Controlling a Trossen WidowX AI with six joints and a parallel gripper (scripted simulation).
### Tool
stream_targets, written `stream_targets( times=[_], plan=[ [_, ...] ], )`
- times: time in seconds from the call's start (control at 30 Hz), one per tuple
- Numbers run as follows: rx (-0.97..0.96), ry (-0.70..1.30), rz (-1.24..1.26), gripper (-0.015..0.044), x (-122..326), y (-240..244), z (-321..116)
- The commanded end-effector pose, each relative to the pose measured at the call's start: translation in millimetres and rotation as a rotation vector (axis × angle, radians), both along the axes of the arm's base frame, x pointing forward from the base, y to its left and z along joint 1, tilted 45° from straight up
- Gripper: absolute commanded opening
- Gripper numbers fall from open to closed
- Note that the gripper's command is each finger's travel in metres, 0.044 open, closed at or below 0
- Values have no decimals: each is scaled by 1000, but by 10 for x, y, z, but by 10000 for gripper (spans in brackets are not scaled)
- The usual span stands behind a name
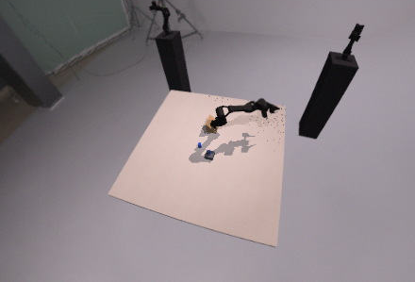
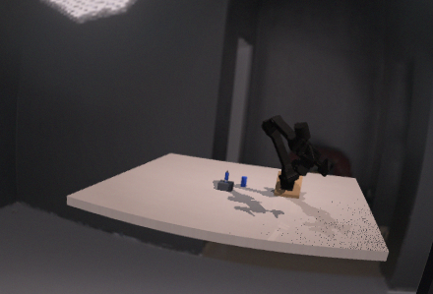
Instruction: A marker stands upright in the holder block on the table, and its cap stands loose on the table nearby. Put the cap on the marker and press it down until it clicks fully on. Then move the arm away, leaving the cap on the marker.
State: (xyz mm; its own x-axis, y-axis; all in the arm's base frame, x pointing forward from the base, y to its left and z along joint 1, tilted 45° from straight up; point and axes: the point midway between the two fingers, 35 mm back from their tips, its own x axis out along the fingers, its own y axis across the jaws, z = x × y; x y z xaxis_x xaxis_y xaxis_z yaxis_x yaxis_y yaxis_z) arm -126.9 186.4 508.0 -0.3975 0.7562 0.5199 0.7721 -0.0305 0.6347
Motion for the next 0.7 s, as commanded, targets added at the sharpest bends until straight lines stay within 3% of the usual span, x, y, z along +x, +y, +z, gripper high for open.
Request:
stream_targets(
  times=[0.0, 0.17, 0.67],
  plan=[
    [0, -4, -5, 374, 3, 8, -4],
    [-8, -155, -169, 246, 119, 282, -141],
    [-288, -967, -785, 246, 1421, 1391, -1055]
  ],
)
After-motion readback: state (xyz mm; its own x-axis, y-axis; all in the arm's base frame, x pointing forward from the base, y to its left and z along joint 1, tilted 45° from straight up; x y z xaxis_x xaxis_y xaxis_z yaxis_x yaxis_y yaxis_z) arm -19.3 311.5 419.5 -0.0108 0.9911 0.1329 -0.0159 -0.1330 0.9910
